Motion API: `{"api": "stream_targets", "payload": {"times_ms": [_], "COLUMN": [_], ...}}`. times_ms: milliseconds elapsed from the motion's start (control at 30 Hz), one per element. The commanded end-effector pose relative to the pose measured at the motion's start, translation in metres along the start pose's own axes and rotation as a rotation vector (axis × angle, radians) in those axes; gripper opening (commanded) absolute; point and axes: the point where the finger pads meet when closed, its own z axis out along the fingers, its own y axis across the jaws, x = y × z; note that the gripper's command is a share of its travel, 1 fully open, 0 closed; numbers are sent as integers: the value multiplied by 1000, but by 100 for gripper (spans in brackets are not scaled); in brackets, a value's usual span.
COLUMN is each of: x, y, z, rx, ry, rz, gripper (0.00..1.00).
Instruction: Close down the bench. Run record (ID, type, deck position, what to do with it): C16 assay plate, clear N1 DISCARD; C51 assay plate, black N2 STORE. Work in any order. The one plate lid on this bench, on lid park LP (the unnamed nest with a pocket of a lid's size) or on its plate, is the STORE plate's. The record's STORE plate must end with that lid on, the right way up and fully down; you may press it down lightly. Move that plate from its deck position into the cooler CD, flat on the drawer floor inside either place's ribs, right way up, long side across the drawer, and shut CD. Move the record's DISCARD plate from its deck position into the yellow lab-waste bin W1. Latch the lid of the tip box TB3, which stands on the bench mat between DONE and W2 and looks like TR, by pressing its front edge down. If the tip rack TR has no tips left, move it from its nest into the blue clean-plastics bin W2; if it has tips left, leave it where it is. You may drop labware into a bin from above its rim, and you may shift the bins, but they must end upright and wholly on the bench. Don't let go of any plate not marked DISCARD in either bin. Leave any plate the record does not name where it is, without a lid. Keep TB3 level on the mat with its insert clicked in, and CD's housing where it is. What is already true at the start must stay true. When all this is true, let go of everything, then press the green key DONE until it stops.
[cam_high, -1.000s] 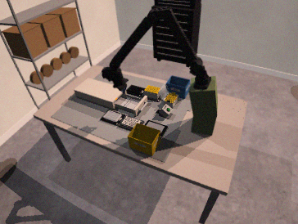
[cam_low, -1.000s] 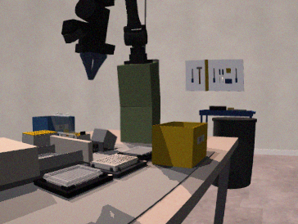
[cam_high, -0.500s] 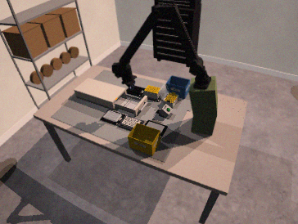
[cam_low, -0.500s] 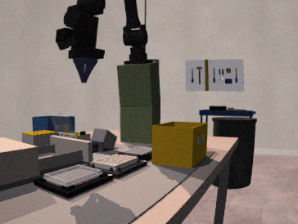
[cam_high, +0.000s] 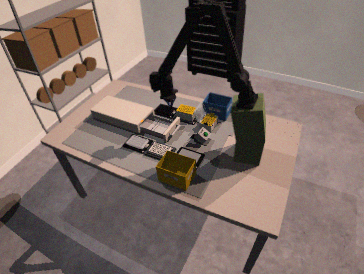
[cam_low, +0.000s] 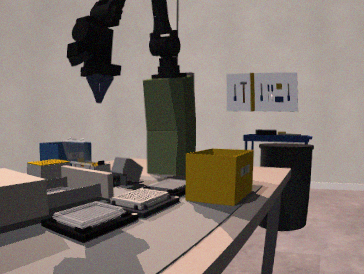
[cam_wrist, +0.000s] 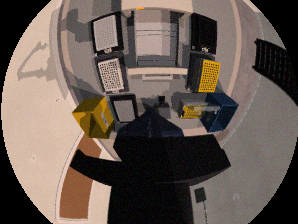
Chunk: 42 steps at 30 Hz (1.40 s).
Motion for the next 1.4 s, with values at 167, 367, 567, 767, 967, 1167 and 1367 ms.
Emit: {"api": "stream_targets", "payload": {"times_ms": [167,367,567,767,967,1167,1367], "x": [7,25,24,24,24,17,17], "y": [-27,-43,-41,-41,-61,-85,-100], "z": [-11,-10,-7,-7,5,12,19], "rx": [-26,-25,-24,-24,-24,-21,-20], "ry": [-64,-63,-49,-49,-46,-59,-58], "rz": [-41,-41,-41,-41,-8,-9,-9], "gripper": [0,0,0,0,0,0,0]}}
